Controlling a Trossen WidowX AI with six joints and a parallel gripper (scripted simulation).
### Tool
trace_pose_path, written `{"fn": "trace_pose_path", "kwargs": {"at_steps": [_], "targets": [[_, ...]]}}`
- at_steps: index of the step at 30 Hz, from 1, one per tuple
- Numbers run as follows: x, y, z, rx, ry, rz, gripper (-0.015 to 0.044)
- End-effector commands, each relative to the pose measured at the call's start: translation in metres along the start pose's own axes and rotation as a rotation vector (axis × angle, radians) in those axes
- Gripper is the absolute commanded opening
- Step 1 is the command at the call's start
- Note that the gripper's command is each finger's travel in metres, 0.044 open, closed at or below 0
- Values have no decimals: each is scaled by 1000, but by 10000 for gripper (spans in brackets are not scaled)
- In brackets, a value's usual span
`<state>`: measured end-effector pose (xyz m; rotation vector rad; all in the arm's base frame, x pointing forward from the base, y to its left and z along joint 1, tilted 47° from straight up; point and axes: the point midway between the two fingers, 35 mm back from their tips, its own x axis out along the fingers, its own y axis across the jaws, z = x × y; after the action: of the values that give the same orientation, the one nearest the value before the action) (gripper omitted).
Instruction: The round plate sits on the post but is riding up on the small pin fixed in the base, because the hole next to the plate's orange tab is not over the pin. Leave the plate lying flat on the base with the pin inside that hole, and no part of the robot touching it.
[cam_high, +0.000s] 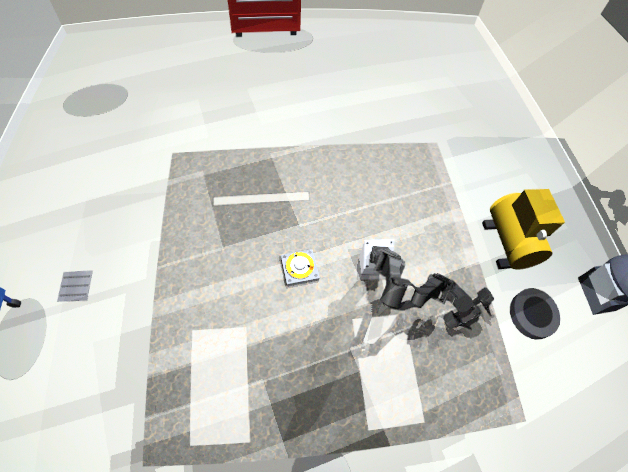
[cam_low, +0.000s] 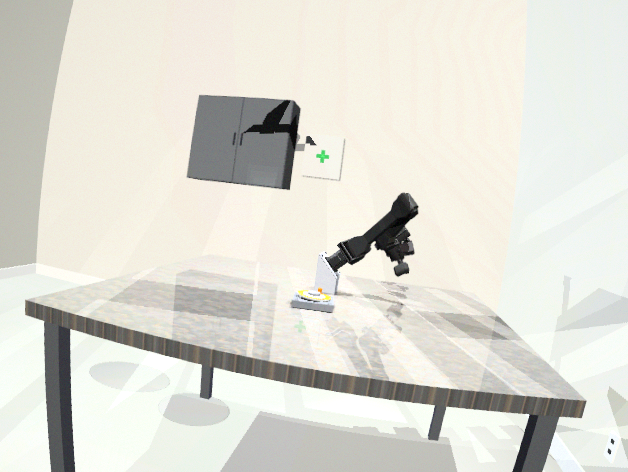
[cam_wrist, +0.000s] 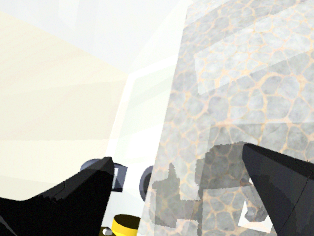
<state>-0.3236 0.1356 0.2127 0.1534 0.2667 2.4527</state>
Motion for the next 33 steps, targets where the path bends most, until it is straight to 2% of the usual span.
{"fn": "trace_pose_path", "kwargs": {"at_steps": [1,8,10,15,20,24,27,33], "targets": [[1,-2,2,0,-3,-6,374],[25,-86,75,-24,-135,-230,190],[23,-97,83,-28,-155,-268,137],[10,-161,143,-91,-248,-448,6],[-12,-207,180,-150,-318,-592,0],[-34,-250,205,-215,-310,-720,0],[-48,-266,215,-197,-350,-759,0],[-93,-318,242,-272,-312,-934,0]]}}
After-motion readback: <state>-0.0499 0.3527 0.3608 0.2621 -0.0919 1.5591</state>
